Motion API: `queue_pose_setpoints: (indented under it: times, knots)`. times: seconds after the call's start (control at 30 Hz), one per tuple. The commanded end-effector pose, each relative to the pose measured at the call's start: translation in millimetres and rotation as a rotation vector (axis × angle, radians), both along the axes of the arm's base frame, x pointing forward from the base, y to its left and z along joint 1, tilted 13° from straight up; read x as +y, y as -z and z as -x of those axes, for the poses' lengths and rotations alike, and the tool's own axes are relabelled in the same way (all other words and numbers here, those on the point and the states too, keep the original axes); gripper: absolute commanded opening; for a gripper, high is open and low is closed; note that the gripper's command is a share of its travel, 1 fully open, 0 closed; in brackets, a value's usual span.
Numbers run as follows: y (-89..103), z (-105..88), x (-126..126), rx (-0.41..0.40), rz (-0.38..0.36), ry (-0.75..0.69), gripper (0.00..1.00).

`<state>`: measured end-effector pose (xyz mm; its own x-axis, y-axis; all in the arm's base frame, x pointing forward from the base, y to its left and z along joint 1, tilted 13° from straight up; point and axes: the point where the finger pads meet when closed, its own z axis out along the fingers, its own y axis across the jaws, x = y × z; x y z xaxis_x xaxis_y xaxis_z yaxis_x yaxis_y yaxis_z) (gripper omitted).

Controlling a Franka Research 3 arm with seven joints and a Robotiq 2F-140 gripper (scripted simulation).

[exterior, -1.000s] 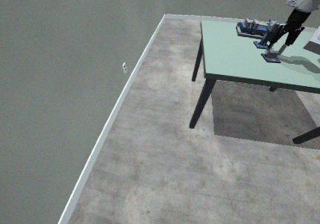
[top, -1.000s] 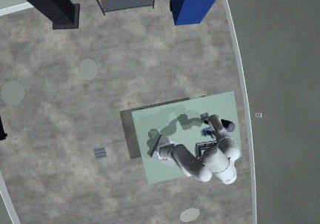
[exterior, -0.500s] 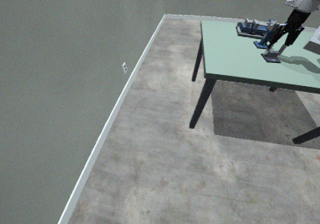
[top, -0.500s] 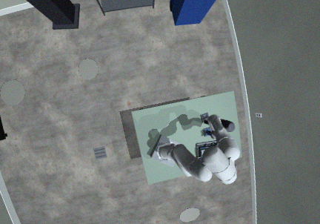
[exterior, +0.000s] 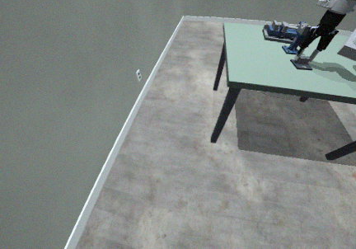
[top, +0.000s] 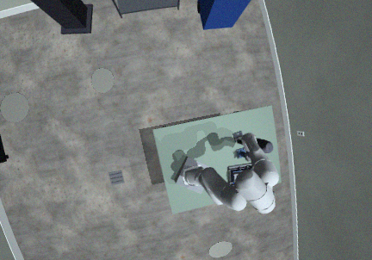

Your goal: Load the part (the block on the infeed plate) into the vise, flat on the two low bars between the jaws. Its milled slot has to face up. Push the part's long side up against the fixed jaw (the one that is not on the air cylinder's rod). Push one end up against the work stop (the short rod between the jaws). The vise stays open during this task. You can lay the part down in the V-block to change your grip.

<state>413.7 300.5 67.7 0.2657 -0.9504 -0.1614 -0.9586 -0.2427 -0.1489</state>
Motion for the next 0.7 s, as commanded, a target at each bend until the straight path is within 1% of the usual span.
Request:
queue_pose_setpoints:
  times: [0.0,0.6,0.63,0.67]
  knots:
    - [-0.6,-0.8,1.8,-0.004,-0.002,-0.006,0.51]
    - [-0.6,-0.8,1.8,-0.004,-0.002,-0.006,0.51]
    - [-0.6,-0.8,1.8,-0.004,-0.002,-0.006,0.0]
    - [-0.6,-0.8,1.8,-0.004,-0.002,-0.006,0.0]
